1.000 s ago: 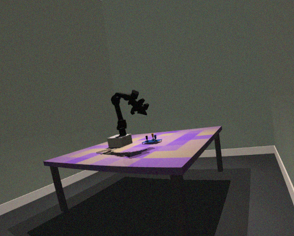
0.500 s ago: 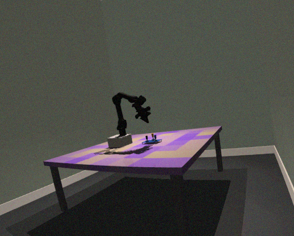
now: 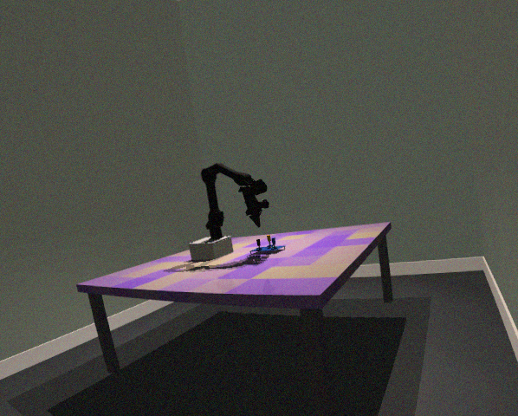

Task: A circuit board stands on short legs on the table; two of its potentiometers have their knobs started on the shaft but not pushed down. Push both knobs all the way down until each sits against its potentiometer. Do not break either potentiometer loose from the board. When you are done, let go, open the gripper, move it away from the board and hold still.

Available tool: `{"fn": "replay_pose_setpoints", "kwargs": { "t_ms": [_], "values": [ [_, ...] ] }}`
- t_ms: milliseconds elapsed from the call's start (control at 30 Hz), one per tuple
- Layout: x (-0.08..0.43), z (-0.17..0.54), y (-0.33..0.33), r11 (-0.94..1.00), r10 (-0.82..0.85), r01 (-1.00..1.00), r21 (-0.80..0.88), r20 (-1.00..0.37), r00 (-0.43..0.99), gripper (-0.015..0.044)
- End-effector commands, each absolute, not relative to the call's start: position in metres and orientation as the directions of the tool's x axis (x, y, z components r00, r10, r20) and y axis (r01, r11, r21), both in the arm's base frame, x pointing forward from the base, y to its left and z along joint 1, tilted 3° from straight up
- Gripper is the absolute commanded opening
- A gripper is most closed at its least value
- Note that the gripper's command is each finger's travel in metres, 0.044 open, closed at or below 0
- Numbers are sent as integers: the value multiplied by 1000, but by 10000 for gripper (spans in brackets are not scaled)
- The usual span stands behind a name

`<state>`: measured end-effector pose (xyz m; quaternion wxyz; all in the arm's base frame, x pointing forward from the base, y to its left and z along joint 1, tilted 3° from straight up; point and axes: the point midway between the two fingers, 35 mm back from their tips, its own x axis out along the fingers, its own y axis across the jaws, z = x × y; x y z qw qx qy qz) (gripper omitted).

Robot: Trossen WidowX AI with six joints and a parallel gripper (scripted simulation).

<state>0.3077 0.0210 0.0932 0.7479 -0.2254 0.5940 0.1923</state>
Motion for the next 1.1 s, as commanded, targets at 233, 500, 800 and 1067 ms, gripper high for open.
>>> {"fn": "replay_pose_setpoints", "kwargs": {
  "t_ms": [233, 500, 800, 1067],
  "values": [
    [282, 72, 33, 691, -29, -720, -69, -997, 68, 0],
    [283, 52, 32, 691, -29, -720, -69, -997, 68, 0],
    [284, 45, 32, 691, -29, -720, -69, -997, 68, 0],
    [285, 32, 32, 691, -29, -720, -69, -997, 68, 0]
  ]
}}
